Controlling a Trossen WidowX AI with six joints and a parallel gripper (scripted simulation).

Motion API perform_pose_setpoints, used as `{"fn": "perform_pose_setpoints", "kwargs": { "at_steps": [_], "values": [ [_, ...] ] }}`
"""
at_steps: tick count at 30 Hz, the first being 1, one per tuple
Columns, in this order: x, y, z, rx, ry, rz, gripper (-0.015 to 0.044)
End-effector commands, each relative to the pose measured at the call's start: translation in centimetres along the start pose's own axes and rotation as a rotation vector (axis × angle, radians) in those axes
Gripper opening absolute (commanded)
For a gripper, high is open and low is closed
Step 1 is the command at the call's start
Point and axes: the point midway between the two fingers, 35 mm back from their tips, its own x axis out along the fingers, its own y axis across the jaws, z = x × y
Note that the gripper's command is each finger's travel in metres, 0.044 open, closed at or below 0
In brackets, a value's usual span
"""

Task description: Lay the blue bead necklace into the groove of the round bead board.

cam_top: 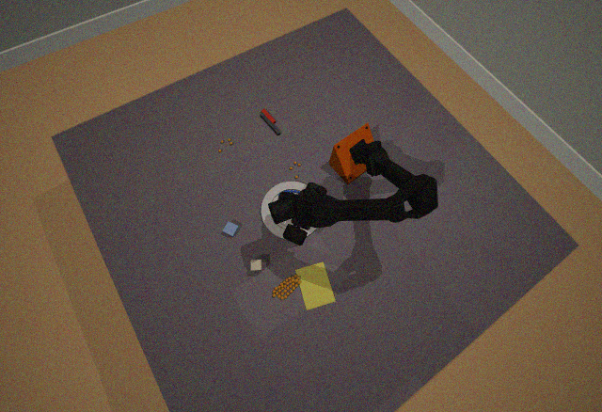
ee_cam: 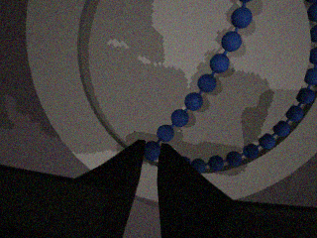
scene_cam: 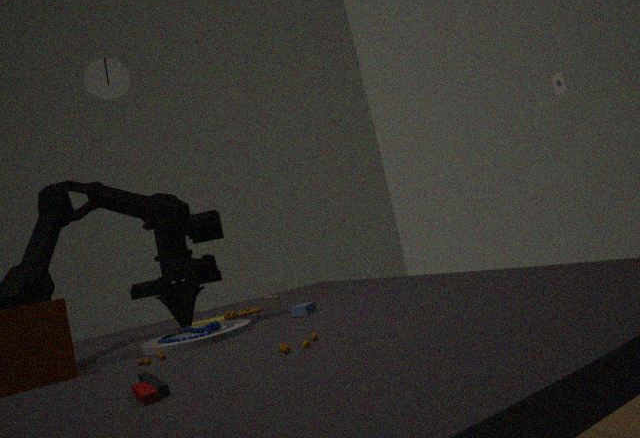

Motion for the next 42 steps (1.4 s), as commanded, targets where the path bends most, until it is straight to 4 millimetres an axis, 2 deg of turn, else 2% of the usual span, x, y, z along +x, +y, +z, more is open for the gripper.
{"fn": "perform_pose_setpoints", "kwargs": {
  "at_steps": [1,15,32,42],
  "values": [
    [-0.08,1.09,-0.35,0.001,0.002,0.003,0.0],
    [0.8,1.14,-0.37,0.001,0.003,0.003,0.0],
    [0.28,1.16,-0.44,0.003,0.005,0.005,0.044],
    [-0.08,1.15,-0.44,0.001,0.002,0.003,0.044]
  ]
}}
